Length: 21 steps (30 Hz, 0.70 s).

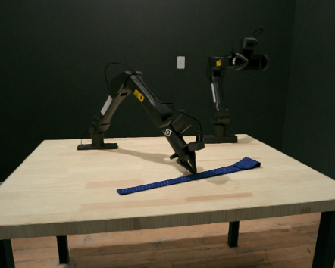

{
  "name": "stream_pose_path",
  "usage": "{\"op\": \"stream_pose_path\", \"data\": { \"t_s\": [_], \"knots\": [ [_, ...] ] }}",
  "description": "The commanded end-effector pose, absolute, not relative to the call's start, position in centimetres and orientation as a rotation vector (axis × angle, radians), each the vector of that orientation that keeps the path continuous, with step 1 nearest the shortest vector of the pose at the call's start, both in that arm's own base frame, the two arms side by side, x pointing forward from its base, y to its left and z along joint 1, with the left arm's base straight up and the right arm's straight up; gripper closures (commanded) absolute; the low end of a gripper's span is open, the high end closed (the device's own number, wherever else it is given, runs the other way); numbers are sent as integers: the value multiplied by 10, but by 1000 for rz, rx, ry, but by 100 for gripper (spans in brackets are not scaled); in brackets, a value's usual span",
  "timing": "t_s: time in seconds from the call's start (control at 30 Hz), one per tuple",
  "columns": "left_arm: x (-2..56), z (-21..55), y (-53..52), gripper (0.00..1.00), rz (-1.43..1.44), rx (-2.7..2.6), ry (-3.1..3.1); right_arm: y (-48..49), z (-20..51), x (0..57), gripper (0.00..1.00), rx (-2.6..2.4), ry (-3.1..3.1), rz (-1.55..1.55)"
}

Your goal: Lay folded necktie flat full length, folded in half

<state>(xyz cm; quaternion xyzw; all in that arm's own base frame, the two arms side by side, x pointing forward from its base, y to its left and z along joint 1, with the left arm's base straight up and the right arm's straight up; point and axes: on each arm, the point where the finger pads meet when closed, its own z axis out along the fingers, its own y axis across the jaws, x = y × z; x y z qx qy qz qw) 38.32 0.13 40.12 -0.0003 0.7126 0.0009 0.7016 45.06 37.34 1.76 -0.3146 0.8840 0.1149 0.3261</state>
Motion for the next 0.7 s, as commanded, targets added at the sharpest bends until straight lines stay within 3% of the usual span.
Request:
{"op": "stream_pose_path", "data": {
  "t_s": [0.0,0.67],
  "knots": [
    [383,401,1,0,2,-1,1586,372,10,449,96,-832,2323,303],
    [383,401,1,0,2,-1,1586,372,7,449,96,-832,2323,303]
  ]
}}
